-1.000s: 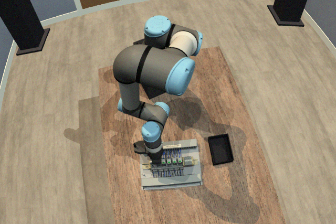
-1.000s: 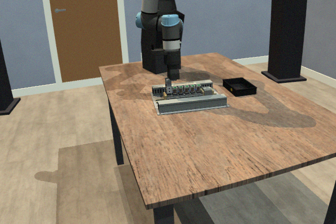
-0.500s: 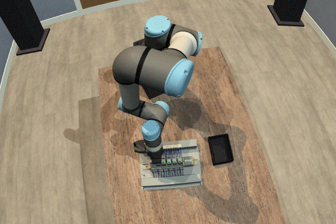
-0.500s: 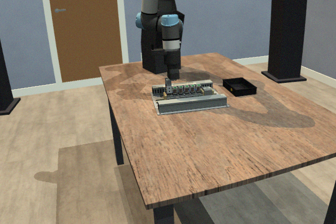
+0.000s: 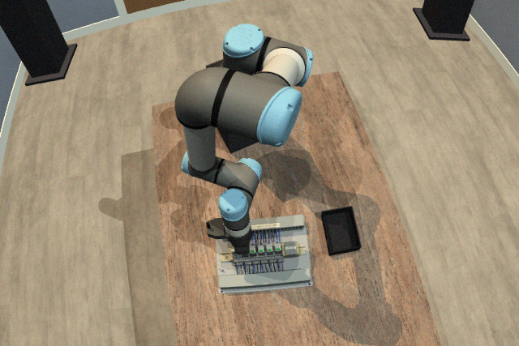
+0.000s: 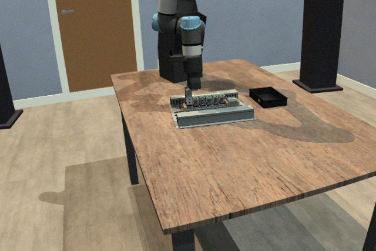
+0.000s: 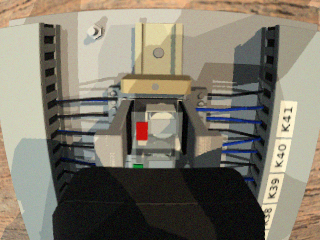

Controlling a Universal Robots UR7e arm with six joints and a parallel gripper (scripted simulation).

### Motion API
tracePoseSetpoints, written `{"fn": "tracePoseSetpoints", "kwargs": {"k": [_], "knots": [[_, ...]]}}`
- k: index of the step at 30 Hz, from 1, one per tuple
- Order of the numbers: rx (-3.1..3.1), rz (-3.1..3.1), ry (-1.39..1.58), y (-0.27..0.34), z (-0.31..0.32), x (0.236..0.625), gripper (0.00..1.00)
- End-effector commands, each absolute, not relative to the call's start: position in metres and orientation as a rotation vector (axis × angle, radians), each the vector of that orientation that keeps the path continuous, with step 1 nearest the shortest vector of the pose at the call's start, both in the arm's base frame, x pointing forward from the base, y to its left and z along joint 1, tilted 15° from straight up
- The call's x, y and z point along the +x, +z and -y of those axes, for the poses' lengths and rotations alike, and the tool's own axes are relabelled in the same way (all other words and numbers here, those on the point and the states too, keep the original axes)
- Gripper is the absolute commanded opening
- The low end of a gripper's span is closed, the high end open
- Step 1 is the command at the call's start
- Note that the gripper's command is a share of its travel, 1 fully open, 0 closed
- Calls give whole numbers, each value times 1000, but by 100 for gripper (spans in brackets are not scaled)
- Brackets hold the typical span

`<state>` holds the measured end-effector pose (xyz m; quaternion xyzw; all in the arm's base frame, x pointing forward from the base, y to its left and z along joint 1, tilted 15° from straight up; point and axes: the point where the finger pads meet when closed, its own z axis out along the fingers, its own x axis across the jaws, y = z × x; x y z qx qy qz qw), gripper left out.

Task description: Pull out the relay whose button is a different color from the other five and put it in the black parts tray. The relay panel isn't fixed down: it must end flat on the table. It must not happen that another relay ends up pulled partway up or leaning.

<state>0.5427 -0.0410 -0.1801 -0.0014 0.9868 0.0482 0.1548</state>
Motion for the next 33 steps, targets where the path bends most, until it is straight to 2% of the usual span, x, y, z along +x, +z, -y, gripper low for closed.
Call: {"fn": "tracePoseSetpoints", "kwargs": {"k": [1, 33], "knots": [[-4, -2832, 138, -180, 41, 543, 0], [-8, -2884, 140, -179, 41, 545, 0]]}}
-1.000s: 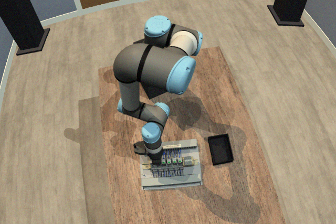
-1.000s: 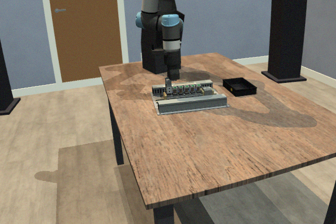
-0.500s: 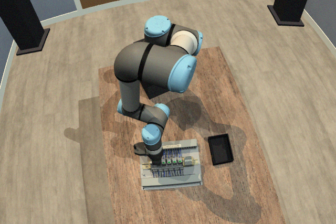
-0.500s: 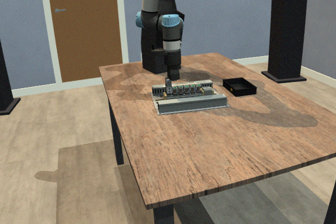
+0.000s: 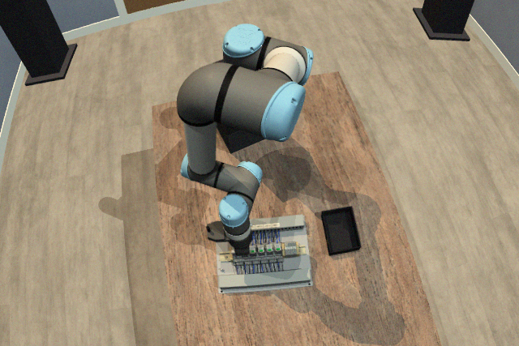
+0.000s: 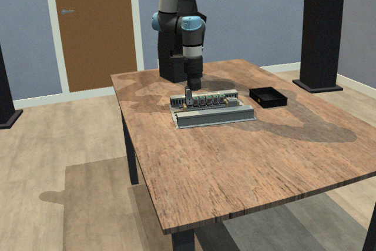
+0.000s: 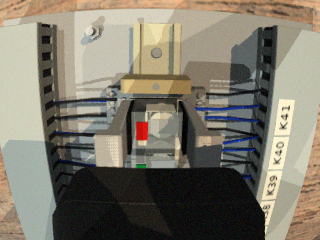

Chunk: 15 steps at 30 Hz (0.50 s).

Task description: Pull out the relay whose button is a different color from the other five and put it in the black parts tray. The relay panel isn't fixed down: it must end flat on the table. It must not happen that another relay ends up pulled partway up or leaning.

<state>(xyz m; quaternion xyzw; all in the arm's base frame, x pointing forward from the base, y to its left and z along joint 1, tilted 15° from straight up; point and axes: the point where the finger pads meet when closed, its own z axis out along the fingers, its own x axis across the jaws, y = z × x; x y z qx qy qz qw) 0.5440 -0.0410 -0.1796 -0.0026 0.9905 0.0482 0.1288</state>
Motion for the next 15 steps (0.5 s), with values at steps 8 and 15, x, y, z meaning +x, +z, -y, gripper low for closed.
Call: {"fn": "tracePoseSetpoints", "kwargs": {"k": [8, 15], "knots": [[-9, -2902, 140, -179, 41, 545, 0], [-10, -2908, 140, -179, 41, 545, 0]]}}
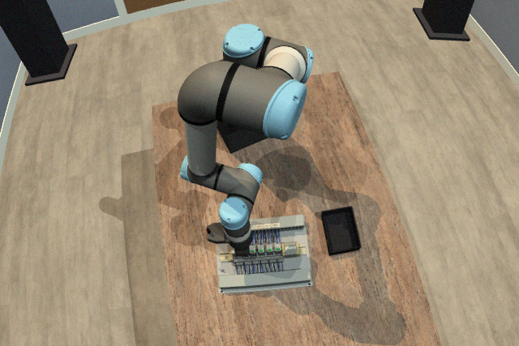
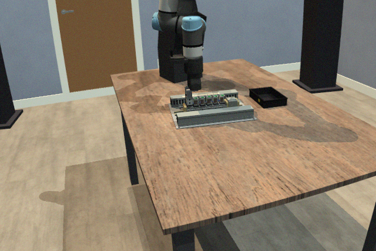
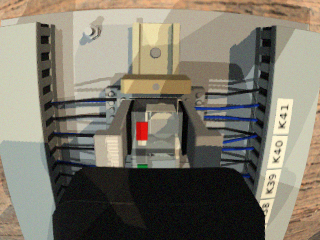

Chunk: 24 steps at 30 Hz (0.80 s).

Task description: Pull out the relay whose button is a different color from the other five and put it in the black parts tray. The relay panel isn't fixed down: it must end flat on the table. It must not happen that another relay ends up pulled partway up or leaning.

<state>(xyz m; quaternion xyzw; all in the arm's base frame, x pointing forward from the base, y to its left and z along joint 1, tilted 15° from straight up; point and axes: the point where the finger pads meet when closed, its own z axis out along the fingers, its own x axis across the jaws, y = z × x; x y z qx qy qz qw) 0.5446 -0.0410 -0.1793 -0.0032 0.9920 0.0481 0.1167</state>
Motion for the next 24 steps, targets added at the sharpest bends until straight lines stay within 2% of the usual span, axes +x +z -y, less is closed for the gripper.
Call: {"fn": "tracePoseSetpoints", "kwargs": {"k": [1, 24], "knots": [[-10, -2909, 140, -179, 41, 545, 0], [-12, -2945, 142, -178, 41, 546, 0]]}}
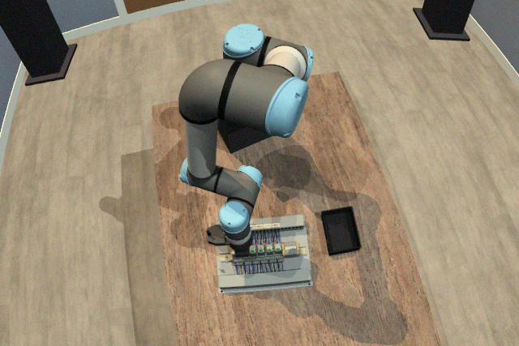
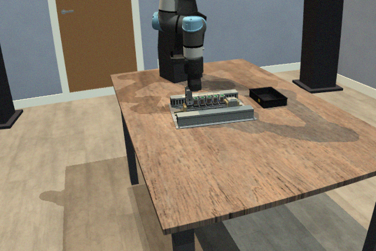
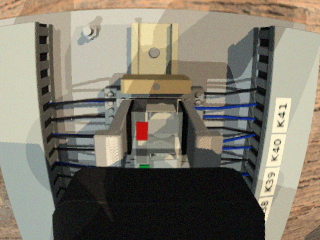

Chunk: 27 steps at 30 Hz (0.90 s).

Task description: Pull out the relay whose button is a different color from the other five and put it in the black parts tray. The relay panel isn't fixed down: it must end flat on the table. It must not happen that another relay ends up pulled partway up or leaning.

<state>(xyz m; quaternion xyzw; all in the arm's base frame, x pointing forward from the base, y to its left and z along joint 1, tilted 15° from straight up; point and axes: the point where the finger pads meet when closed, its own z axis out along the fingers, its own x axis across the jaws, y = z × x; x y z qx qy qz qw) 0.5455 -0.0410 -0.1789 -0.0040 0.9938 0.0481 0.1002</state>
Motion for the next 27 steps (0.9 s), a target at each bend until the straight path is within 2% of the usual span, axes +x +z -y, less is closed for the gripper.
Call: {"fn": "tracePoseSetpoints", "kwargs": {"k": [1, 27], "knots": [[-13, -2949, 142, -178, 41, 546, 0], [-9, -2900, 140, -177, 41, 546, 0]]}}
